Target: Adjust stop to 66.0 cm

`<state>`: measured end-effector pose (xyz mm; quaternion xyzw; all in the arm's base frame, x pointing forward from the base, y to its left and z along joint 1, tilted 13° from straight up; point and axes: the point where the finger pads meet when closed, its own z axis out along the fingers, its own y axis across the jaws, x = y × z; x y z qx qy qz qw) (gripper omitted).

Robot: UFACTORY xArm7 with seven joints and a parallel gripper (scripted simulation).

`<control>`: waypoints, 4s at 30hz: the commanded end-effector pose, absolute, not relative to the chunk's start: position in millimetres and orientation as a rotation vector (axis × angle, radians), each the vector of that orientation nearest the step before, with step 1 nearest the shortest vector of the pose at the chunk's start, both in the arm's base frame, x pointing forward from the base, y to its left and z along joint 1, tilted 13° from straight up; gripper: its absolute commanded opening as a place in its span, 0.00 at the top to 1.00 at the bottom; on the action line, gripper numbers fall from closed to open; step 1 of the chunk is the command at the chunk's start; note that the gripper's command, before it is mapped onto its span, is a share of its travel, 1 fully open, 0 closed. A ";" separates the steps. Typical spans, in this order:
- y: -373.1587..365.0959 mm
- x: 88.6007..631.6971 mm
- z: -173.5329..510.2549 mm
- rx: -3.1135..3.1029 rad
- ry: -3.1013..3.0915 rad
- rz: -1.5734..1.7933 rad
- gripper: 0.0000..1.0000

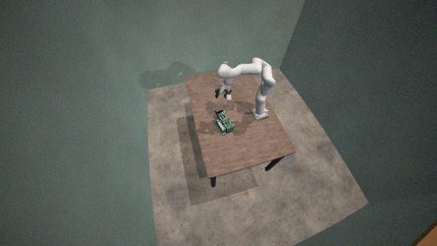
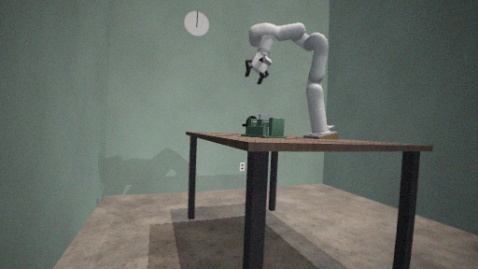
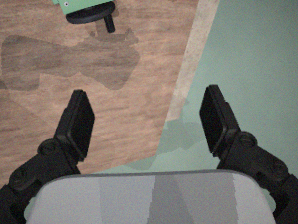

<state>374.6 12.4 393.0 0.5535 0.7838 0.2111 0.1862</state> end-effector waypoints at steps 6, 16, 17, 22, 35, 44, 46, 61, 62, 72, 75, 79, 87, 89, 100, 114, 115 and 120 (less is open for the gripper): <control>4.1 393.3 368.6 1.576 2.288 0.496 0.00; 0.7 401.1 356.7 1.582 2.324 0.452 0.00; 0.7 401.1 356.7 1.582 2.324 0.452 0.00; 0.7 401.1 356.7 1.582 2.324 0.452 0.00; -5.1 413.7 335.0 1.591 2.385 0.376 0.00; -9.4 422.8 317.3 1.597 2.432 0.317 0.00; -9.4 422.8 317.3 1.597 2.432 0.317 0.00; -12.4 428.8 304.2 1.600 2.465 0.274 0.00; -13.5 430.8 299.4 1.601 2.477 0.259 0.00; -14.8 433.4 293.2 1.602 2.491 0.239 0.00; -15.2 434.0 291.6 1.602 2.495 0.234 0.00; -15.3 434.4 290.7 1.602 2.497 0.231 0.00; -15.4 434.5 290.3 1.602 2.498 0.230 0.00; -15.4 434.5 290.3 1.602 2.498 0.230 0.00; -14.3 434.2 290.3 1.602 2.498 0.230 0.43; 83.0 402.0 287.1 1.602 2.498 0.230 0.43; 94.8 398.1 286.7 1.602 2.498 0.230 0.43; 130.8 386.2 285.5 1.602 2.498 0.230 0.43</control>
